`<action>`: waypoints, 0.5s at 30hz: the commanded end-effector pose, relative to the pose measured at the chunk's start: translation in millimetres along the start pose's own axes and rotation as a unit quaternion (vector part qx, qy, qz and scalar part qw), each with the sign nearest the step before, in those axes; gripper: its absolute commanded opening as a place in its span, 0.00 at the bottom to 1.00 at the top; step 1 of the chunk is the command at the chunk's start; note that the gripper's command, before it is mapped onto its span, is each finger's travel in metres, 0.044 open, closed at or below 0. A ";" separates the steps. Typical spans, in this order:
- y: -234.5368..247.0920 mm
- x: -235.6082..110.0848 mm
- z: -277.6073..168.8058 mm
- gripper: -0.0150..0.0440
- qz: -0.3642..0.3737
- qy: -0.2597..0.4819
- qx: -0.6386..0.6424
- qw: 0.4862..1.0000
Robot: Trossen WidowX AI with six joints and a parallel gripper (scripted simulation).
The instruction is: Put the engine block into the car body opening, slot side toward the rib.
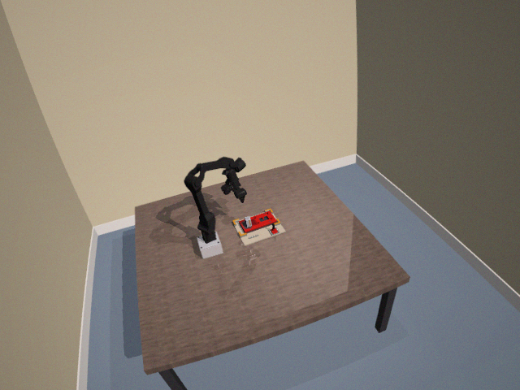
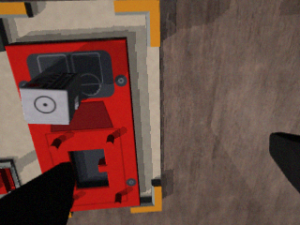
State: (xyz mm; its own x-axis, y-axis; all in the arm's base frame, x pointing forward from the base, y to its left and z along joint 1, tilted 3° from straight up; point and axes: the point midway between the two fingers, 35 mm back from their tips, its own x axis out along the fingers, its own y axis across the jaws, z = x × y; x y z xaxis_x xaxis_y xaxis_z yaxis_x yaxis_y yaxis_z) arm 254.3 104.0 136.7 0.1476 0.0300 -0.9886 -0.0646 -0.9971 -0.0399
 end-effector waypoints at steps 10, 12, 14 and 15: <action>85.9 30.0 -4.8 1.00 -0.002 -0.062 0.087 0.994; 85.7 49.3 -2.0 1.00 -0.002 -0.062 0.087 0.994; 85.7 56.9 -0.5 1.00 -0.002 -0.062 0.087 0.994; 85.7 56.9 -0.5 1.00 -0.002 -0.062 0.087 0.994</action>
State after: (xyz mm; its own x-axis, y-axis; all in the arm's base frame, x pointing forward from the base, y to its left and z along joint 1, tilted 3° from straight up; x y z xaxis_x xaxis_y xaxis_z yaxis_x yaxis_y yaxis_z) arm 259.6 20.3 88.6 0.0342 0.0481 -0.9983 -0.2384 -0.9696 -0.0548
